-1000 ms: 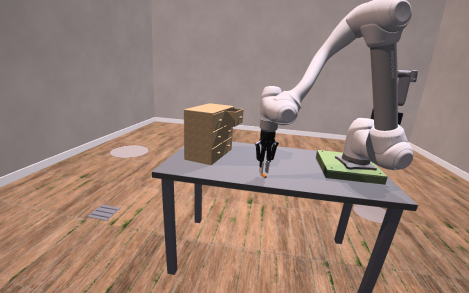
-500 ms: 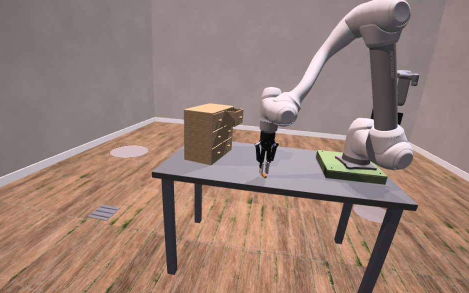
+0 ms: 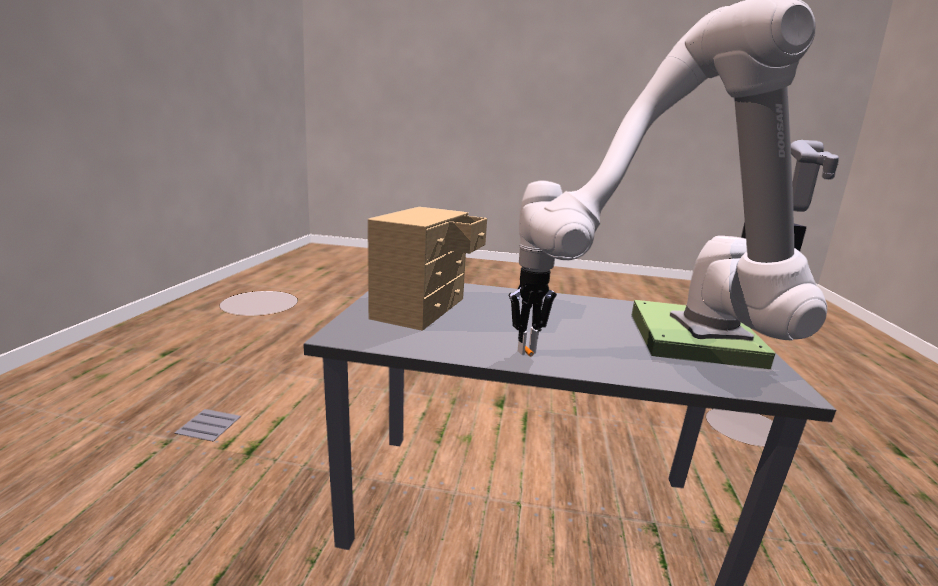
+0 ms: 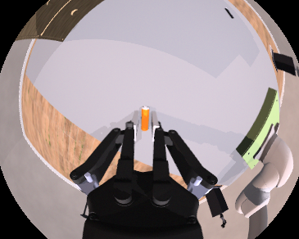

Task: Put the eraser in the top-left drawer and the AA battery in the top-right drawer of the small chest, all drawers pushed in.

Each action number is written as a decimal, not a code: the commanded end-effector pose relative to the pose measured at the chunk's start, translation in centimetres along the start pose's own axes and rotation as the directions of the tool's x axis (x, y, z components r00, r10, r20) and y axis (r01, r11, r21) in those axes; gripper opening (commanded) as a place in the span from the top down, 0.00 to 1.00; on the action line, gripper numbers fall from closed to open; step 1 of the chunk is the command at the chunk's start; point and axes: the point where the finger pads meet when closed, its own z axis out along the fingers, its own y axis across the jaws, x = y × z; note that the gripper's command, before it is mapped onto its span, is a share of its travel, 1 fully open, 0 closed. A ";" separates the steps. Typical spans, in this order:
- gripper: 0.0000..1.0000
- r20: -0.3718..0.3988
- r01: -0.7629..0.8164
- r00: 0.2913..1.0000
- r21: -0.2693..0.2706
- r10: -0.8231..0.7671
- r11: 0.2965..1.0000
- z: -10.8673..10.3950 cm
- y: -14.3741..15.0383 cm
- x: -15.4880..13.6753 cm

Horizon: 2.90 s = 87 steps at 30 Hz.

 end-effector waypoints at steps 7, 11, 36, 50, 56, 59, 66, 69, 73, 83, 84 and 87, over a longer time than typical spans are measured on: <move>0.83 0.000 0.000 1.000 0.000 0.000 1.000 0.0 0.0 0.0; 0.83 0.000 0.000 1.000 0.000 0.000 1.000 0.0 0.0 0.0; 0.94 0.000 0.000 1.000 0.000 0.000 1.000 0.0 0.0 0.0; 0.94 0.000 0.000 1.000 0.000 0.000 1.000 -8.7 0.0 0.0; 0.94 0.000 0.000 1.000 0.000 0.000 1.000 -10.0 0.0 0.0; 0.94 0.000 0.001 1.000 0.000 -0.001 1.000 -10.0 0.0 0.0; 0.94 0.000 0.108 0.994 0.000 -0.108 0.994 -10.0 0.3 3.0; 0.94 0.000 0.213 0.977 0.000 -0.213 0.977 -10.0 0.8 5.9; 0.94 0.000 0.275 0.961 0.000 -0.275 0.961 -10.0 1.2 7.7; 0.94 0.000 0.529 0.849 0.000 -0.529 0.849 -10.0 3.4 15.3; 0.94 0.000 0.529 0.849 0.000 -0.529 0.849 -10.0 3.4 15.3; 0.94 0.000 0.628 0.779 0.000 -0.628 0.779 -10.0 4.7 18.5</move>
